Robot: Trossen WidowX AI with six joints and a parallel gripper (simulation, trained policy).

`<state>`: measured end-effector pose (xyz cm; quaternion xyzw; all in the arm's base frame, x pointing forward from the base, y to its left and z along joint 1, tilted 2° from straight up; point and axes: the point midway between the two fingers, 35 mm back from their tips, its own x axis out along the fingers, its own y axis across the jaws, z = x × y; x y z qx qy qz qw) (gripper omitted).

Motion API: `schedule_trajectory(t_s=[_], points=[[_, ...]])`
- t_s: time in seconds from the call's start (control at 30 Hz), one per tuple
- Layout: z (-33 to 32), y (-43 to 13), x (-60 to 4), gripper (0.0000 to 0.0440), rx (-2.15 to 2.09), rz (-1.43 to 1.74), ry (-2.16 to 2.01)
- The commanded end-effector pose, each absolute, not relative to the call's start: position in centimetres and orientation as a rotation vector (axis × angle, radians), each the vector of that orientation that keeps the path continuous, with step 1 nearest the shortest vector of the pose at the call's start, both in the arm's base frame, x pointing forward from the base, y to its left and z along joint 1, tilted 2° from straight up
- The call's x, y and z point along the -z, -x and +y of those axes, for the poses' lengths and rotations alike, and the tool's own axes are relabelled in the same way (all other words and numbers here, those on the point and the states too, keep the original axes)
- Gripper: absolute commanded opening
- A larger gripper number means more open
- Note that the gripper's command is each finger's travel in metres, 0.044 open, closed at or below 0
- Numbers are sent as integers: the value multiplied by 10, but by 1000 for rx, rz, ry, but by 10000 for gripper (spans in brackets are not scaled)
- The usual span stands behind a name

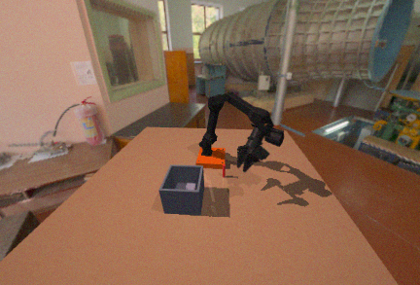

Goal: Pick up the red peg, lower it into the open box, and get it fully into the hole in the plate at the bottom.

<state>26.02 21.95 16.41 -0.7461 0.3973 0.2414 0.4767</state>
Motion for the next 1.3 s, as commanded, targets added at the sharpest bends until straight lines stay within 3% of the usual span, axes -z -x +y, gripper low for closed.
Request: schedule_trajectory(t_s=[0.0, 1.27], points=[[208, -258, -163, 440, -534, 1029, 1668], [147, -224, -151, 440, 77, 1336, 397]])
